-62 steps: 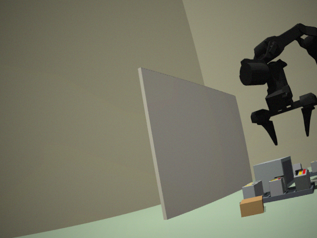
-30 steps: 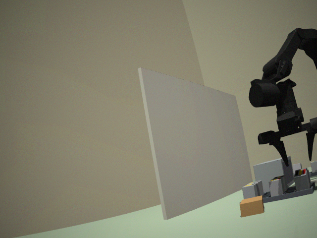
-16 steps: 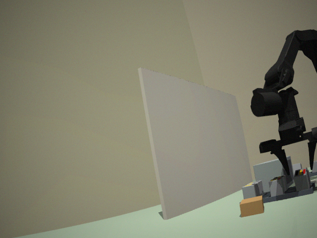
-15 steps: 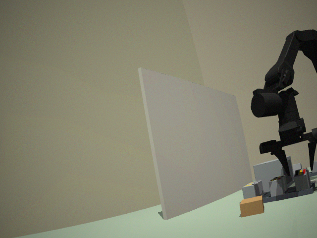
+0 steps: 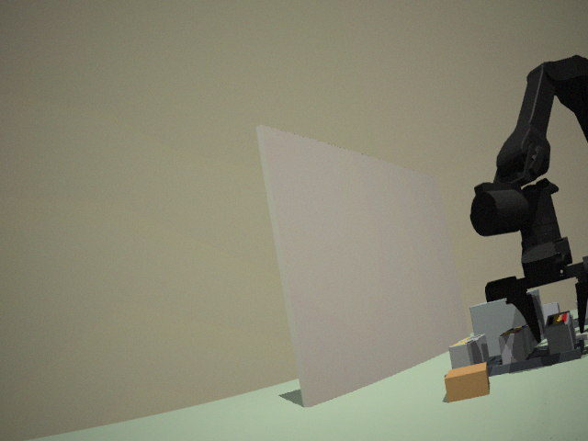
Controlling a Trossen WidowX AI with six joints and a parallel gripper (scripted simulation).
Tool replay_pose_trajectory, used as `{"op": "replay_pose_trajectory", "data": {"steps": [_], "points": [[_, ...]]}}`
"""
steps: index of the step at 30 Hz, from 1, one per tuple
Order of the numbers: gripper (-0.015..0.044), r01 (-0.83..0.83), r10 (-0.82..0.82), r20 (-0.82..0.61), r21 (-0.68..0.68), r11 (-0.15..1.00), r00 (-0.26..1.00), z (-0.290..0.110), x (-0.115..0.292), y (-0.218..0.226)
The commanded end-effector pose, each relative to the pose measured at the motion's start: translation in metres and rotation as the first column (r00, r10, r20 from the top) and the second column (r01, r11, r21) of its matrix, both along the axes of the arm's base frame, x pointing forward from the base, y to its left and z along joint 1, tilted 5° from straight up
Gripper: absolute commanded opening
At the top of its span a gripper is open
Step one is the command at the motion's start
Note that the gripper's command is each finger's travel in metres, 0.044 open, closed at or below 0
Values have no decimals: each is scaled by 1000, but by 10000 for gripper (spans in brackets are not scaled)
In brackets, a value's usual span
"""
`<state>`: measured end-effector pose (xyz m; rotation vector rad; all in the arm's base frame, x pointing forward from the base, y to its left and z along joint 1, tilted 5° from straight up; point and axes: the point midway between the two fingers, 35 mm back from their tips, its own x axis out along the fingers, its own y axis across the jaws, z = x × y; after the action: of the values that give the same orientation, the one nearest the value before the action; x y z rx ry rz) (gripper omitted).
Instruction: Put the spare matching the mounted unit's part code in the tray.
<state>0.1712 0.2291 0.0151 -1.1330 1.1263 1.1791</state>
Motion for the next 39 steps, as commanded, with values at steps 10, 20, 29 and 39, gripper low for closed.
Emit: {"op": "replay_pose_trajectory", "data": {"steps": [10, 20, 29, 39], "points": [[300, -4, 4, 1, -4, 1000, 1000, -14, -1, -1], [135, 0, 0, -2, -3, 1000, 1000, -13, -1, -1], [0, 0, 0, -2, -3, 1000, 1000, -13, -1, -1], [0, -1, 1, -1, -3, 1000, 1000, 6, 0, -1]]}}
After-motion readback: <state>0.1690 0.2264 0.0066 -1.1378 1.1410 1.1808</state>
